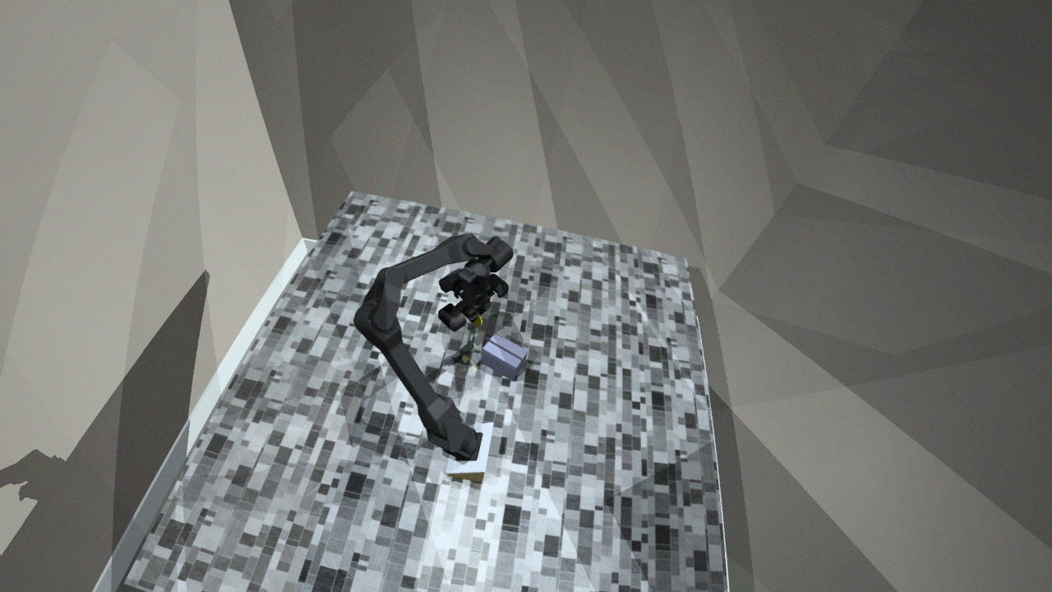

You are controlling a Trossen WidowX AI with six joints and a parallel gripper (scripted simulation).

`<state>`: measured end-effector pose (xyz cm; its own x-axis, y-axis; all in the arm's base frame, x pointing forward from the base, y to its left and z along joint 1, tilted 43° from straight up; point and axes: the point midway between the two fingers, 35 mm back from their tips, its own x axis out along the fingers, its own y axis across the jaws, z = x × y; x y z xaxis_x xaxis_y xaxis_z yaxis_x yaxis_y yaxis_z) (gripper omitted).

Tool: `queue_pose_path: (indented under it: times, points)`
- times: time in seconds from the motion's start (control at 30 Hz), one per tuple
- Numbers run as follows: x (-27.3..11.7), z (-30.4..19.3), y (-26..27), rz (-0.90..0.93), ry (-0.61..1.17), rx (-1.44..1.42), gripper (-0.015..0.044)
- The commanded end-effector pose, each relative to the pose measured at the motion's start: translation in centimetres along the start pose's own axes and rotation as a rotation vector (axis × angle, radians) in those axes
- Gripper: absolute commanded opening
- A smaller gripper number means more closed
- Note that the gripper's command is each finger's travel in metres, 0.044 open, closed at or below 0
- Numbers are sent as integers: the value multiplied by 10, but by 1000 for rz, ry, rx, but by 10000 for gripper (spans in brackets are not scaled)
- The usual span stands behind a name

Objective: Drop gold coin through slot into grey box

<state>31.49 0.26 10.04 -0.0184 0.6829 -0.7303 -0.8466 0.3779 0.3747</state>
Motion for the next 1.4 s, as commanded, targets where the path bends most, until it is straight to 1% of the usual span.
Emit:
queue_pose_path:
  times: [0.0,0.1,0.33,1.37]
  points:
    - [-1,-1,1,-3,2,-141,0]
    - [-1,-2,2,-3,2,-218,0]
    - [-1,-4,1,-3,3,-224,0]
    - [-2,-83,-15,-7,11,-222,0]
